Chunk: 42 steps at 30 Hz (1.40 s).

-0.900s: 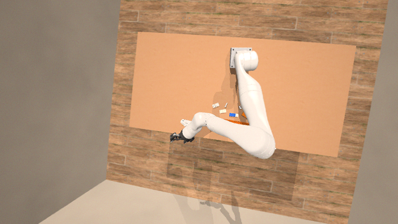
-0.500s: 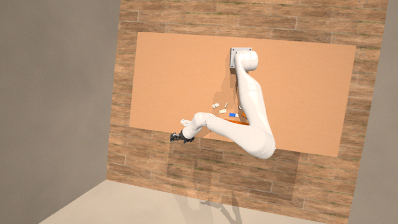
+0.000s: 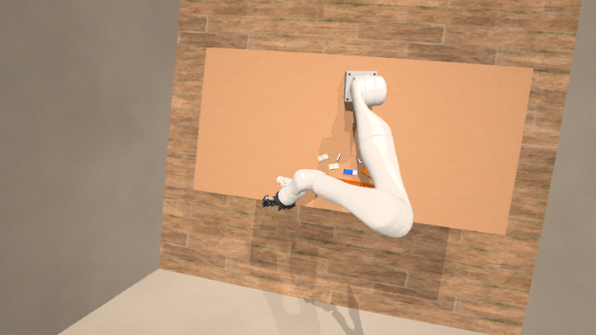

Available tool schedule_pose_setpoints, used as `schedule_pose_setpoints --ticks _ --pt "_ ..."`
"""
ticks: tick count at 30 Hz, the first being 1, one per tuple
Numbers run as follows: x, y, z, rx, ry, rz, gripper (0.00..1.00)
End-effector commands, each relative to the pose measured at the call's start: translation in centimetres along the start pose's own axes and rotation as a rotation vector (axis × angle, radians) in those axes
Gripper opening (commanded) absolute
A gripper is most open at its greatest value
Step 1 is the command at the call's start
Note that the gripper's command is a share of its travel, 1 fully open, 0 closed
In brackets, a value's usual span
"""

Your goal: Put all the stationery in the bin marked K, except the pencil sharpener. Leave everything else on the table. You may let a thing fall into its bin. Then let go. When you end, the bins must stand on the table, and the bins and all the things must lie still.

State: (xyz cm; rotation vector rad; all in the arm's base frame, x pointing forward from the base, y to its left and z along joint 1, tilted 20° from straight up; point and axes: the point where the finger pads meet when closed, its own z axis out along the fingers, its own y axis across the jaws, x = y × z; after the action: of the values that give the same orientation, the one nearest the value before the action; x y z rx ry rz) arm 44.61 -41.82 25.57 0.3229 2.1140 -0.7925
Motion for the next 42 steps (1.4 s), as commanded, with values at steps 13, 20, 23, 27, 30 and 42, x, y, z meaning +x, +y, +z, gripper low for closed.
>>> schedule_pose_setpoints --ticks 13,20,23,27,30,42 --pt "3.1 7.1 -4.6 -0.137 0.170 0.140 0.09" --pt "4.6 10.9 -8.0 -0.232 0.266 0.159 0.09" --pt "4.6 11.5 -8.6 -0.263 0.295 0.165 0.09" --pt "5.4 13.2 -10.3 -0.277 0.313 0.175 0.09" --pt "6.1 14.5 -12.2 -0.324 0.358 0.163 0.09" --pt "7.6 18.7 -18.3 -0.459 0.470 0.122 0.09"
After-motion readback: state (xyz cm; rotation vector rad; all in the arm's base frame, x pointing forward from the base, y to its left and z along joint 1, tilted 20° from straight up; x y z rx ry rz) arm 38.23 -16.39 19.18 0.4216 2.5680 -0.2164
